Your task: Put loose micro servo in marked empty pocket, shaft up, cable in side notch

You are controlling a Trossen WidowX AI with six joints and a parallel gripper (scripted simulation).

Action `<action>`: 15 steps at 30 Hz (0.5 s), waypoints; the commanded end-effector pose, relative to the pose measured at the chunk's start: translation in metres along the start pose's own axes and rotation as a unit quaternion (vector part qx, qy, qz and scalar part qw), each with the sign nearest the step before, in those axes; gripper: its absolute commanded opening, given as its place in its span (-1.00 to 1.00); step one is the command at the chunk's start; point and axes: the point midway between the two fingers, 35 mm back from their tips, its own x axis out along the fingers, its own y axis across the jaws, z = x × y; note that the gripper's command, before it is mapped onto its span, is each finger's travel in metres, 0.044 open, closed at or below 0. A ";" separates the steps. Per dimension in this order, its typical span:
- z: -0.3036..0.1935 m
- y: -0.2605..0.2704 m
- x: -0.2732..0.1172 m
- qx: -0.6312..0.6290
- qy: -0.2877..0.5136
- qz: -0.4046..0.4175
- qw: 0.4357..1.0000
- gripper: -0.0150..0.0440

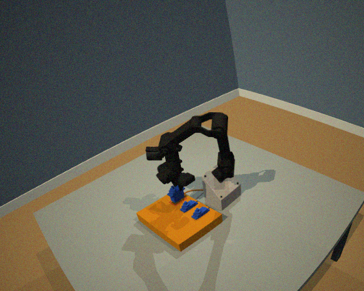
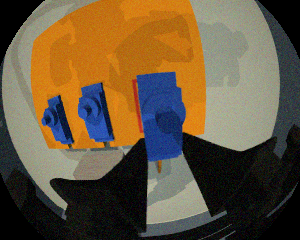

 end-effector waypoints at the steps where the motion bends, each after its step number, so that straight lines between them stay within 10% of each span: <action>1: 0.001 0.000 0.000 0.002 -0.003 0.001 1.000 -0.49; 15: 0.001 0.000 0.010 0.002 -0.003 0.001 1.000 -0.49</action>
